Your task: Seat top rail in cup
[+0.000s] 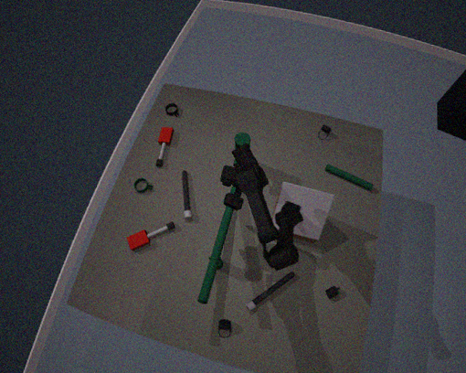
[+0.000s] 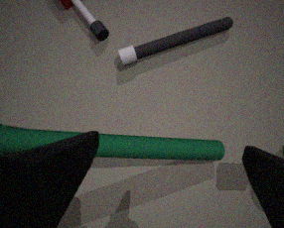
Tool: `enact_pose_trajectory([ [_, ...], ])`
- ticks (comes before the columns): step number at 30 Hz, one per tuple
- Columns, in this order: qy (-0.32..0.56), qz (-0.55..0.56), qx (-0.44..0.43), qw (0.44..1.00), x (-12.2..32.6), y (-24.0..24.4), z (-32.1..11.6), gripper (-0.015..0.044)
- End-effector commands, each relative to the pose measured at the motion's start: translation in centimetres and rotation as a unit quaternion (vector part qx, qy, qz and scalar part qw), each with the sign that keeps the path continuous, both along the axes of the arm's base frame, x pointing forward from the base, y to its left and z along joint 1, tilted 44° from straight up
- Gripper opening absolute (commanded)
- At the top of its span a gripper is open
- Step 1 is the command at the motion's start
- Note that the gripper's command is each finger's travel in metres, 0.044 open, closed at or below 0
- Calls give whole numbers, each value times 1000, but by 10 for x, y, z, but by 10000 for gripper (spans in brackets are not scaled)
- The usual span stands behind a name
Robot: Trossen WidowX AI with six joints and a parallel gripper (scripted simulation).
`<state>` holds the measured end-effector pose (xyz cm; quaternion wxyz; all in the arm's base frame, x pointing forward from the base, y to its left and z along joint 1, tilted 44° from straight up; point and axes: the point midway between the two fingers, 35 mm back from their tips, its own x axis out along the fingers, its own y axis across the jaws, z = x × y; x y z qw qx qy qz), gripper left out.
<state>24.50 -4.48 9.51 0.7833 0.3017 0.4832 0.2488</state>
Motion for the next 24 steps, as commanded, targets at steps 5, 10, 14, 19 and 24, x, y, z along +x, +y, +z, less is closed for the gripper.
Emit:
enact_pose_trajectory([
  [5,228,-97,78,966,6,26,-15,440],
  [10,418,-196,107,881,9,49,-29,440],
  [14,546,-283,103,782,9,69,-40,440],
  [19,611,-340,91,709,8,81,-47,440],
  [24,611,-340,91,709,8,81,-47,440],
])
